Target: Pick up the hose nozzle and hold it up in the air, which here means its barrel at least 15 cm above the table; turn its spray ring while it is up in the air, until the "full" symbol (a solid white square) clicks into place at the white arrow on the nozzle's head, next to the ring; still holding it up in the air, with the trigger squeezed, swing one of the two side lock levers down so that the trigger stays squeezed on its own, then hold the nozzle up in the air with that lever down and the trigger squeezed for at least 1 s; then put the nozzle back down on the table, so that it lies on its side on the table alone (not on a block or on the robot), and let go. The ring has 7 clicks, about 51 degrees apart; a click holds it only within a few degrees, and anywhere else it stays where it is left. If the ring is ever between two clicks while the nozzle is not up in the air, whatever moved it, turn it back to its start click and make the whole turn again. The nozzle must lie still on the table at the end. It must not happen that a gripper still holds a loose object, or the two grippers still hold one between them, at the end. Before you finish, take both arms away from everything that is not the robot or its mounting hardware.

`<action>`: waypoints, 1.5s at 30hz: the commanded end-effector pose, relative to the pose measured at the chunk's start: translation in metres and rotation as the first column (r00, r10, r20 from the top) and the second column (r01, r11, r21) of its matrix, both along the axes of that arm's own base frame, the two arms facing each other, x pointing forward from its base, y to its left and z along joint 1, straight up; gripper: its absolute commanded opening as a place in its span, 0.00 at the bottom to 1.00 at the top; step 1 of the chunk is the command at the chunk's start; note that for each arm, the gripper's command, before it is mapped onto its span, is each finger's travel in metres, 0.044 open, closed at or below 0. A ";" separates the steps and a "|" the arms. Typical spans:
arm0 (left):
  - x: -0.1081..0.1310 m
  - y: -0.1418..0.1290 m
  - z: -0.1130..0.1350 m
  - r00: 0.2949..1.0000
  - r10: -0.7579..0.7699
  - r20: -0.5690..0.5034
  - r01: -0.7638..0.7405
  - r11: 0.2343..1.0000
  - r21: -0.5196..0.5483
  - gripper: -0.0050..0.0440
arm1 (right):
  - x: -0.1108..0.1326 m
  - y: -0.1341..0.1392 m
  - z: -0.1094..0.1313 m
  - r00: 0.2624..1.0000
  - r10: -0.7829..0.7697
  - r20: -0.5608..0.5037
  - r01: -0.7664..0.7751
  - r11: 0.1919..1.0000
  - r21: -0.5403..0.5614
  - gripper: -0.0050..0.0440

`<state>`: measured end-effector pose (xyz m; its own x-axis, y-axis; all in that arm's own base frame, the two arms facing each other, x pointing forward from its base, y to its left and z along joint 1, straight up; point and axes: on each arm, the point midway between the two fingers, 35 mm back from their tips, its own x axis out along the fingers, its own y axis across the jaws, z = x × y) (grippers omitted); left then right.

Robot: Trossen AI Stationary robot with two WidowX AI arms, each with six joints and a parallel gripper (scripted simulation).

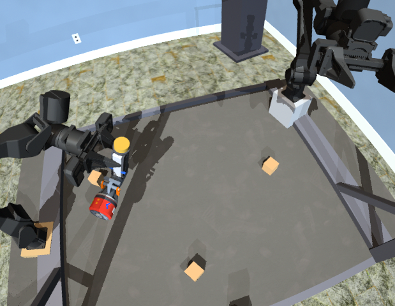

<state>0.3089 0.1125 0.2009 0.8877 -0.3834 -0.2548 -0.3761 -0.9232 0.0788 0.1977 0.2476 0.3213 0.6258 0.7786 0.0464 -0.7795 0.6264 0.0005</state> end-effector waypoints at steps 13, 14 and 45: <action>0.019 0.014 0.028 0.998 0.046 0.038 -0.047 0.998 0.035 0.44 | 0.000 -0.001 0.006 1.000 -0.002 0.007 0.002 1.000 0.014 0.94; 0.027 0.020 0.035 0.997 0.073 0.039 -0.074 0.997 0.038 0.44 | 0.000 -0.001 0.006 1.000 -0.002 0.007 0.002 1.000 0.014 0.94; 0.072 0.056 0.075 0.973 0.222 0.056 -0.225 0.972 0.068 0.44 | 0.000 -0.001 0.006 1.000 -0.002 0.007 0.002 1.000 0.014 0.94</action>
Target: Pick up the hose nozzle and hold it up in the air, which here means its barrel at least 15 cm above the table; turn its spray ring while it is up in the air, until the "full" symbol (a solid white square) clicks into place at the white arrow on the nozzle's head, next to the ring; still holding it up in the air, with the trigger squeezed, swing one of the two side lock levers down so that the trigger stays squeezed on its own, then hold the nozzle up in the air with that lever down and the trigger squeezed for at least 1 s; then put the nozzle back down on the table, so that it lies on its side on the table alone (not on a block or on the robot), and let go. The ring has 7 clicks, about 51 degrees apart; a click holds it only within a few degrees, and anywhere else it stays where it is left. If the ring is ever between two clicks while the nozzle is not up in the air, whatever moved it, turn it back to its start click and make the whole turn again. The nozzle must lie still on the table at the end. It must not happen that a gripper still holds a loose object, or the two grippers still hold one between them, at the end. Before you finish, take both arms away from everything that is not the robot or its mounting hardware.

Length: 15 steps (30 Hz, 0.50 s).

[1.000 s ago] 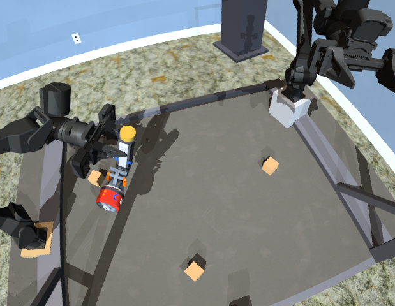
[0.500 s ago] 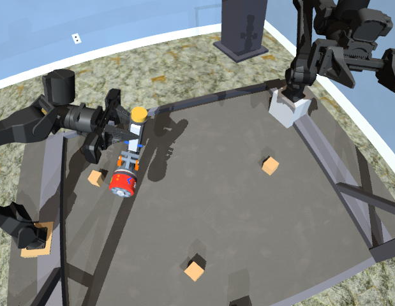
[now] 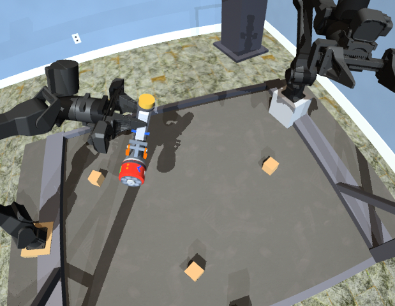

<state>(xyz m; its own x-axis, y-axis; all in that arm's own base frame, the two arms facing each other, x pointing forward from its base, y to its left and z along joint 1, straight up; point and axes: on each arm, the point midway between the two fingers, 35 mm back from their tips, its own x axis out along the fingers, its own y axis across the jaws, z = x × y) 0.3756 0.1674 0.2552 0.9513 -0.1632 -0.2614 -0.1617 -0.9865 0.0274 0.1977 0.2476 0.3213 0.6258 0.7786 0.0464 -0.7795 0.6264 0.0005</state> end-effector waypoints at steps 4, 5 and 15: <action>0.016 0.010 0.030 0.998 0.036 0.041 -0.038 0.999 0.034 0.44 | 0.000 -0.001 0.006 1.000 -0.002 0.007 0.002 1.000 0.014 0.94; 0.018 0.011 0.032 0.998 0.044 0.043 -0.045 0.998 0.036 0.44 | 0.000 -0.001 0.006 1.000 -0.002 0.007 0.002 1.000 0.014 0.94; 0.038 0.027 0.050 0.992 0.115 0.047 -0.117 0.992 0.045 0.44 | 0.000 -0.001 0.006 1.000 -0.002 0.007 0.002 1.000 0.014 0.94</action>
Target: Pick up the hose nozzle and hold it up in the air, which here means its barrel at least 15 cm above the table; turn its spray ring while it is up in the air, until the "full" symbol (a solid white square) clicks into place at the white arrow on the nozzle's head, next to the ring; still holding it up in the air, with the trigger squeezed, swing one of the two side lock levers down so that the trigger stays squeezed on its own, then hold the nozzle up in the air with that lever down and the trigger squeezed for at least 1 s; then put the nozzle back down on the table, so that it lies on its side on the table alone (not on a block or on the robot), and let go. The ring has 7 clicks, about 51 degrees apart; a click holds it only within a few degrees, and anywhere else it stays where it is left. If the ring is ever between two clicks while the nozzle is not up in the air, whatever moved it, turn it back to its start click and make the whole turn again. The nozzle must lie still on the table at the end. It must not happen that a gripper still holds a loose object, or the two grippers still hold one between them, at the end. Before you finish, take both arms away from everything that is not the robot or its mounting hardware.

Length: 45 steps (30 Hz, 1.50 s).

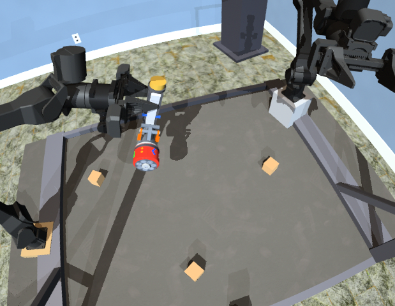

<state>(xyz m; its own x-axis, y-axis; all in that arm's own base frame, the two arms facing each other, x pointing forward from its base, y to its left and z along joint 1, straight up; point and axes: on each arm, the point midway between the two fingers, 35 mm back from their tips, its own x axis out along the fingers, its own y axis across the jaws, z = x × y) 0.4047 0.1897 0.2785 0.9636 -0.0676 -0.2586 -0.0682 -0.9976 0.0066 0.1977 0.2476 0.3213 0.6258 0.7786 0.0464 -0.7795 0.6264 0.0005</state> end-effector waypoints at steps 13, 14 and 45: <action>0.012 0.008 0.029 0.999 0.036 0.038 -0.038 0.999 0.030 0.44 | 0.000 -0.001 0.006 1.000 -0.002 0.007 0.002 1.000 0.014 0.94; 0.011 0.008 0.029 0.999 0.036 0.038 -0.038 0.999 0.030 0.44 | 0.000 -0.001 0.006 1.000 -0.002 0.007 0.002 1.000 0.014 0.94; 0.012 0.008 0.029 0.999 0.036 0.038 -0.038 0.999 0.030 0.44 | 0.068 -0.014 -0.017 0.959 -0.255 0.126 0.279 0.927 -0.251 0.94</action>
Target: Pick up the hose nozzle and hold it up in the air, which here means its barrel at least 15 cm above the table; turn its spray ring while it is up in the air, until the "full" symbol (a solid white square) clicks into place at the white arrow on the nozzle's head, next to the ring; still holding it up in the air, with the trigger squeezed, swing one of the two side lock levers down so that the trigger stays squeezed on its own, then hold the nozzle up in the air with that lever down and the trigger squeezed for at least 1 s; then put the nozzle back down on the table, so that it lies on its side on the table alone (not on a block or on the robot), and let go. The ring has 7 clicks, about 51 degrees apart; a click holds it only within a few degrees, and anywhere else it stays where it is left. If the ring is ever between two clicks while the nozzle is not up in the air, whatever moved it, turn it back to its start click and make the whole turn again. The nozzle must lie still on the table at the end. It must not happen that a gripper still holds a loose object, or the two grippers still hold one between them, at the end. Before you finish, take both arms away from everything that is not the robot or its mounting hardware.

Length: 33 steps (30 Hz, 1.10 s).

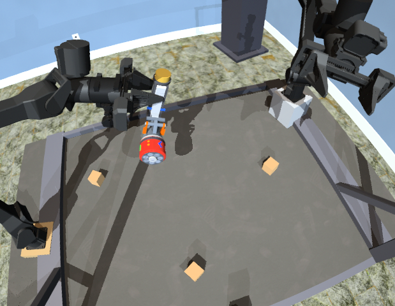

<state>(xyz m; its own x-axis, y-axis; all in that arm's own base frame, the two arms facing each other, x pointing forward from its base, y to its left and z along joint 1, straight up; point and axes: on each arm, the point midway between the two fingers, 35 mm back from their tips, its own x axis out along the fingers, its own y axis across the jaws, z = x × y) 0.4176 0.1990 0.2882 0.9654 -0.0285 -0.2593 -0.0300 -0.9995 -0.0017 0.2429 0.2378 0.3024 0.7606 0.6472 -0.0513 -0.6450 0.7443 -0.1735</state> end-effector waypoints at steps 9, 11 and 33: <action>-0.001 -0.001 0.019 0.999 -0.002 0.037 0.001 1.000 0.023 0.44 | 0.069 -0.022 -0.020 0.964 -0.244 0.102 0.264 0.917 -0.297 0.94; -0.001 -0.001 0.019 0.999 -0.002 0.037 0.001 1.000 0.023 0.44 | 0.074 -0.025 -0.023 0.959 -0.261 0.111 0.283 0.902 -0.325 0.94; -0.001 -0.001 0.019 0.999 -0.002 0.037 0.001 1.000 0.023 0.44 | 0.163 -0.104 -0.092 0.843 -0.466 0.270 0.460 0.364 -0.810 0.94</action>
